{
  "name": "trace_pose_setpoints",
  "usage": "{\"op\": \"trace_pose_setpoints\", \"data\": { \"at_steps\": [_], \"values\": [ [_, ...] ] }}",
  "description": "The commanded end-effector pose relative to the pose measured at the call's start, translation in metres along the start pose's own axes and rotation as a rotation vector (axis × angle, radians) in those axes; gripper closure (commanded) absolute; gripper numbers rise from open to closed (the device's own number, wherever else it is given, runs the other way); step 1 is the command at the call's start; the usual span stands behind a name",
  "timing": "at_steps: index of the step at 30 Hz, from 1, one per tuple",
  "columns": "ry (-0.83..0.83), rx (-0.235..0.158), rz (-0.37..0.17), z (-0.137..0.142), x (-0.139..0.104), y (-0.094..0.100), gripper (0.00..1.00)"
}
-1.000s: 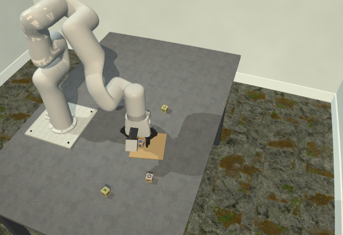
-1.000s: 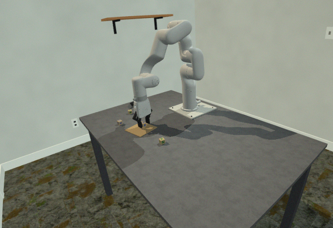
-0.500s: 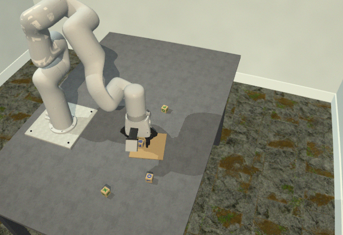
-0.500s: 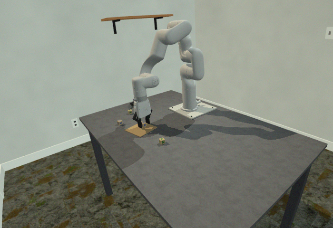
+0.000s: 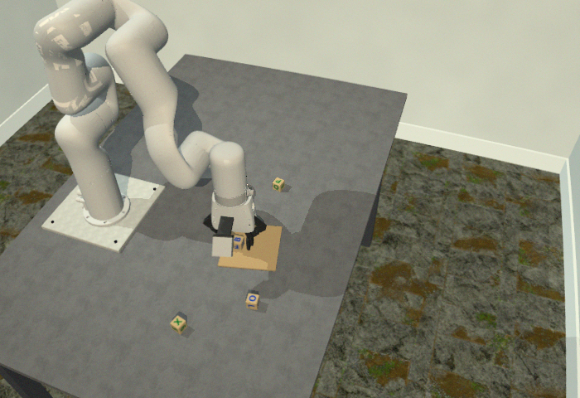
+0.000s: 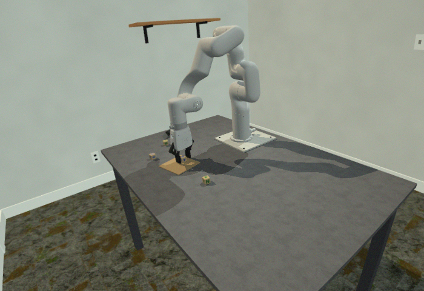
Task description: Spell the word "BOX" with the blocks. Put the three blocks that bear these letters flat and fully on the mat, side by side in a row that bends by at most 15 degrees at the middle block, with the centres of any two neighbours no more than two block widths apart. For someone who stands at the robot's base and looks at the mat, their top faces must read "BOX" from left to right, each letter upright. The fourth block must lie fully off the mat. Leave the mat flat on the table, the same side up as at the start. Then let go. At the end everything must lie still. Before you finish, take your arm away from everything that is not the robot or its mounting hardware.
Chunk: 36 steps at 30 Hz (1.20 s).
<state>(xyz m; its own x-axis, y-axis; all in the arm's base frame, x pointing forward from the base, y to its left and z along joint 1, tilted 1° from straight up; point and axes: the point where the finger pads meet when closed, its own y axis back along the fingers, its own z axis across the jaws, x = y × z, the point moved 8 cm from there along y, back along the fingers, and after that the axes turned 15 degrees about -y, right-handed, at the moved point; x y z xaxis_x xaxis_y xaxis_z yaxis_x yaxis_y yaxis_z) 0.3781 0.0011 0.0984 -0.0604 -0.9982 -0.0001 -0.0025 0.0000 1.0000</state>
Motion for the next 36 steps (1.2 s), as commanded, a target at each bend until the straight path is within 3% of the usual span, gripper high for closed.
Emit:
{"op": "trace_pose_setpoints", "data": {
  "at_steps": [1, 3, 4, 20, 21, 36],
  "values": [
    [0.000, 0.003, 0.000, -0.0010, -0.0001, 0.0010, 0.37],
    [0.000, 0.003, 0.000, -0.0010, -0.0001, 0.0010, 0.37],
    [0.000, 0.003, 0.000, -0.0010, -0.0001, 0.0010, 0.58],
    [0.000, 0.003, 0.000, -0.0010, -0.0001, 0.0010, 0.58],
    [0.000, 0.003, 0.000, -0.0010, -0.0001, 0.0010, 0.79],
    [0.000, 0.003, 0.000, -0.0010, -0.0001, 0.0010, 0.79]
  ]
}}
